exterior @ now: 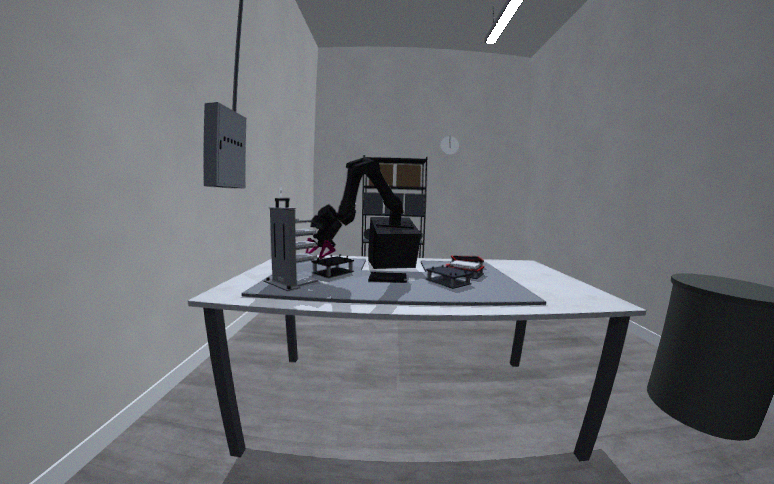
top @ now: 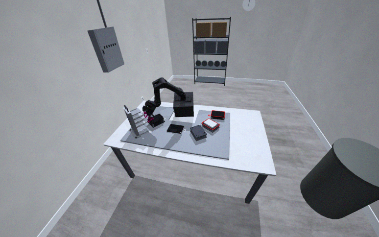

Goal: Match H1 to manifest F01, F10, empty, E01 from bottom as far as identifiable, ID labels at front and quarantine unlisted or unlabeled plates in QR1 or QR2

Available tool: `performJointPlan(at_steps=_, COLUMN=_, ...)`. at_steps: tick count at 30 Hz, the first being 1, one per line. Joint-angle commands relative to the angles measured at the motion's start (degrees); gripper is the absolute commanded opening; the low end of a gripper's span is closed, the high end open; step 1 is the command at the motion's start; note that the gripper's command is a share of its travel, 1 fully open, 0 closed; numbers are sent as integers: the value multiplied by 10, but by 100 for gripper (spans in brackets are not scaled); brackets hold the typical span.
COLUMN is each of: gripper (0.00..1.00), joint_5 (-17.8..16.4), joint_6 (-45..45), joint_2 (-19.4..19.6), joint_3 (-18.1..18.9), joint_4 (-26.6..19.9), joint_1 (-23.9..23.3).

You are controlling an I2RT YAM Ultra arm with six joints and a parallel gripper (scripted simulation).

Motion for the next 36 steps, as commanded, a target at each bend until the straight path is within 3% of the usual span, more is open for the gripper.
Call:
performJointPlan(at_steps=1, gripper=100, joint_5=3, joint_6=1, joint_2=-3, joint_3=11, joint_4=-5, joint_1=-1)
performJointPlan(at_steps=18, gripper=100, joint_5=8, joint_6=5, joint_2=6, joint_3=48, joint_4=-31, joint_1=6)
performJointPlan(at_steps=19, gripper=86, joint_5=8, joint_6=5, joint_2=6, joint_3=48, joint_4=-31, joint_1=6)
performJointPlan(at_steps=36, gripper=86, joint_5=8, joint_6=5, joint_2=6, joint_3=48, joint_4=-31, joint_1=6)
